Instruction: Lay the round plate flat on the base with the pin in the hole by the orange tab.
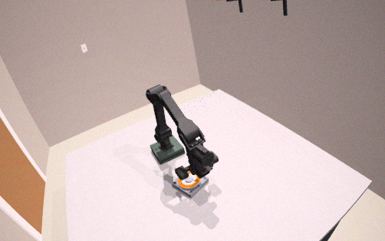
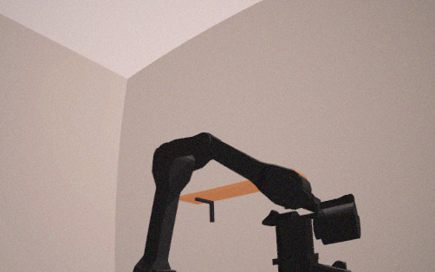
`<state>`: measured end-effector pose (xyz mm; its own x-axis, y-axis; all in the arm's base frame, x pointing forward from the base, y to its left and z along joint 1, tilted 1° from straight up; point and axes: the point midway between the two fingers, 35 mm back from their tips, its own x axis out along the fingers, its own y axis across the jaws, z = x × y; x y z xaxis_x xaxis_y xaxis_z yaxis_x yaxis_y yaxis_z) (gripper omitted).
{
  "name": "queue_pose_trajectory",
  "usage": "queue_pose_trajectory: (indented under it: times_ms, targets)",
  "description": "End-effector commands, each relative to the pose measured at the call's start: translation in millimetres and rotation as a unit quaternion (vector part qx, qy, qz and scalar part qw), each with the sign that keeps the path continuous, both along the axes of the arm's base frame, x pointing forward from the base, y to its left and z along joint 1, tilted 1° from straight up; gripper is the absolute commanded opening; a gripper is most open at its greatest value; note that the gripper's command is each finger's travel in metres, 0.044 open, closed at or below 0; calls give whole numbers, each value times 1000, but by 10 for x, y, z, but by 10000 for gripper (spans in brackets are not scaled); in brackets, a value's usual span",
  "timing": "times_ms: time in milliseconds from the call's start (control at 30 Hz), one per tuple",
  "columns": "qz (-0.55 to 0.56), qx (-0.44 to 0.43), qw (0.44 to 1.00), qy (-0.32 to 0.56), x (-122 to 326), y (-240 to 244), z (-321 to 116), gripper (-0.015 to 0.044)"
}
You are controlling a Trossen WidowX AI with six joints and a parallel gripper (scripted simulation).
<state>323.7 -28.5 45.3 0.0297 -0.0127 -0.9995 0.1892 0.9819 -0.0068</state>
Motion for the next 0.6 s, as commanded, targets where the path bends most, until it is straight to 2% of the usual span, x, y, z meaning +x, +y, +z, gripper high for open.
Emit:
queue_pose_trajectory:
  times_ms: [0,433,567]
  targets:
    - [1,-2,1000,5,21,-50,-22,0]
    - [1,-3,1000,5,63,-127,-37,0]
    - [1,-2,1000,4,64,-116,134,0]
